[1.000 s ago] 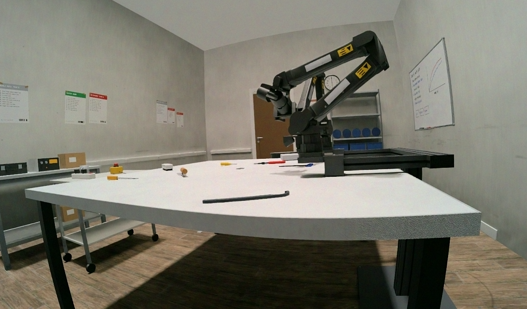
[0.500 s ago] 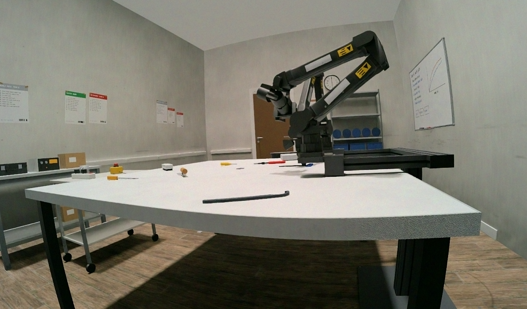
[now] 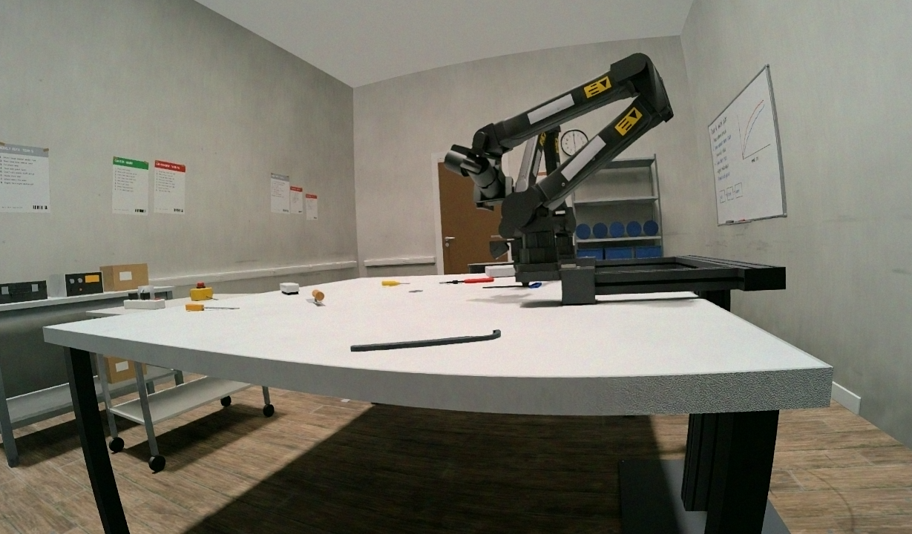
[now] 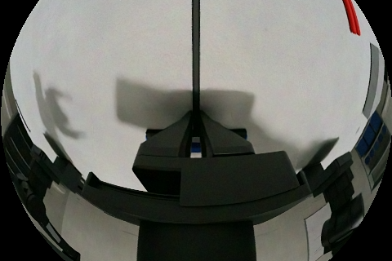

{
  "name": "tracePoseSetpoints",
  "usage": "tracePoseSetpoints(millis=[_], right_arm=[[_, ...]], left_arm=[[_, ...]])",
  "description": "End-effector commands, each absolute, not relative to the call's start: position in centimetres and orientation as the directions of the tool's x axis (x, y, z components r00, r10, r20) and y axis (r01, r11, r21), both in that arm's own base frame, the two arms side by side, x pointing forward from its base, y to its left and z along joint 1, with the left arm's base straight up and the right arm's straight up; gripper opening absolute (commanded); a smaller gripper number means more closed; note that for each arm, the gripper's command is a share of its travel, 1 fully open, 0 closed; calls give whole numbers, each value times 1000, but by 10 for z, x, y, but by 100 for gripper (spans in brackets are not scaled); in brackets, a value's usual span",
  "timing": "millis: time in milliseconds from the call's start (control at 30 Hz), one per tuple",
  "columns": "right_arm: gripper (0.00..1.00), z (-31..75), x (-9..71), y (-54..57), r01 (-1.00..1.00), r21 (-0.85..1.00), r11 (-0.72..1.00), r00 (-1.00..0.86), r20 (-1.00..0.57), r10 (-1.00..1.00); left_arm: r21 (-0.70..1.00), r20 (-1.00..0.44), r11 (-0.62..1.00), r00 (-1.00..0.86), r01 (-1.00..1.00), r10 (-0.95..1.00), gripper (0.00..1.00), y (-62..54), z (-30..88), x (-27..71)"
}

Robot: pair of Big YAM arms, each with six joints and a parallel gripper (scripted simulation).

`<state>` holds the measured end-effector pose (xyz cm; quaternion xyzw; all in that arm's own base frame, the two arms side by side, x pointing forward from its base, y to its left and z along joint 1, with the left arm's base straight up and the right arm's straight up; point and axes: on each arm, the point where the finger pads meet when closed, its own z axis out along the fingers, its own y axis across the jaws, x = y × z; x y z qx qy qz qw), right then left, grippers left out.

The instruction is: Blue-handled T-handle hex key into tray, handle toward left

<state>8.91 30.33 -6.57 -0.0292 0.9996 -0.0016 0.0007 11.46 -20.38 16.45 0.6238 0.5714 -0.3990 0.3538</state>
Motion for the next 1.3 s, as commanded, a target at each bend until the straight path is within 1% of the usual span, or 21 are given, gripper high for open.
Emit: tracePoseSetpoints(millis=[0, 100, 433, 600, 767, 933, 1000, 1267], right_arm=[[0, -62, 91, 306, -59, 2, 998, -998, -5, -59], [0, -62, 91, 306, -59, 2, 998, -998, -5, -59], [0, -12, 96, 317, -58, 36, 998, -998, -17, -57], [0, 4, 108, 289, -57, 19, 998, -998, -13, -56], [0, 9, 141, 287, -10, 24, 1000, -1000, -16, -9], [0, 7, 187, 266, 87, 12, 996, -996, -10, 87], [0, 7, 187, 266, 87, 12, 996, -996, -10, 87], [0, 11, 259, 219, 249, 17, 968, -968, -11, 250]], left_arm=[[24, -906, -107, 66, 994, 417, 65, -207, 177, 119], [24, -906, -107, 66, 994, 417, 65, -207, 177, 119], [24, -906, -107, 66, 994, 417, 65, -207, 177, 119], [24, -906, -107, 66, 994, 417, 65, -207, 177, 119], [24, -906, -107, 66, 994, 417, 65, -207, 177, 119], [24, -906, -107, 66, 994, 417, 65, -207, 177, 119], [24, -906, -107, 66, 994, 417, 65, -207, 177, 119], [11, -903, -95, 51, 995, 426, 65, -224, 198, 140]])
